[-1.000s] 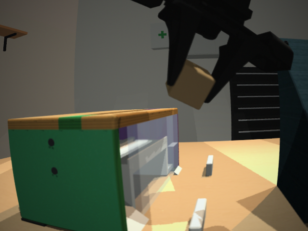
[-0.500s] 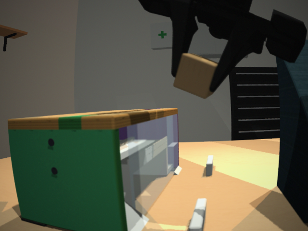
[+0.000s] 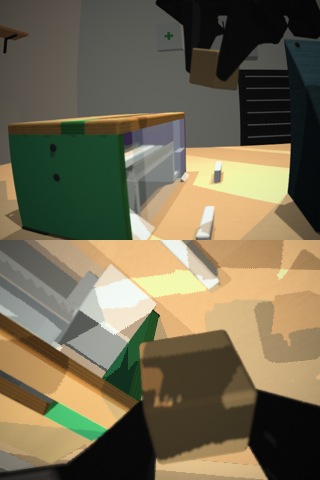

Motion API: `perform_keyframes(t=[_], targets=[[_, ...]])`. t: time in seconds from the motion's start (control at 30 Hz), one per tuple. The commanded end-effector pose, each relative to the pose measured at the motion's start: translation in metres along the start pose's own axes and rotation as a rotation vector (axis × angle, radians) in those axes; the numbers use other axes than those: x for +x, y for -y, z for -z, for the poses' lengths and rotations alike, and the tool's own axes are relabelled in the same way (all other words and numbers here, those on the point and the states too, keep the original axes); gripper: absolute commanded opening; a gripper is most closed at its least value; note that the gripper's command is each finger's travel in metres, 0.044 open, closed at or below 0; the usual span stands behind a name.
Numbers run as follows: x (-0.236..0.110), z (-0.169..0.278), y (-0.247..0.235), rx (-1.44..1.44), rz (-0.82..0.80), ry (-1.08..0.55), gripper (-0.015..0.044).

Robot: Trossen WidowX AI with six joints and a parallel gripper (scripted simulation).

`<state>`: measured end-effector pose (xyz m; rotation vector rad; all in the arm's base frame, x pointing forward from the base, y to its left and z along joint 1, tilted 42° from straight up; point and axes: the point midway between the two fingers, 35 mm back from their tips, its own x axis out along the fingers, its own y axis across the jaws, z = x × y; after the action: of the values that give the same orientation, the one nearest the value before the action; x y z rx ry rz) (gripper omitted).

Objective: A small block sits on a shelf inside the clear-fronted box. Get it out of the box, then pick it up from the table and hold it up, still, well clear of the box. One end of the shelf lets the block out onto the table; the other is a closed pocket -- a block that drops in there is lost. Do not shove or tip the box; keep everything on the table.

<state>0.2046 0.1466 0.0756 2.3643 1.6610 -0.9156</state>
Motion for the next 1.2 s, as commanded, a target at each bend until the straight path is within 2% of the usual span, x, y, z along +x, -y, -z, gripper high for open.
perform_keyframes(t=[0.0, 0.3, 1.17], targets=[[-0.0031, 0.0013, 0.0013, 0.142, 0.004, -0.012, 0.0], [-0.0084, 0.0022, 0.0029, 0.451, 0.012, -0.027, 0.0], [-0.0085, 0.0022, 0.003, 0.457, 0.012, -0.027, 0.0]])
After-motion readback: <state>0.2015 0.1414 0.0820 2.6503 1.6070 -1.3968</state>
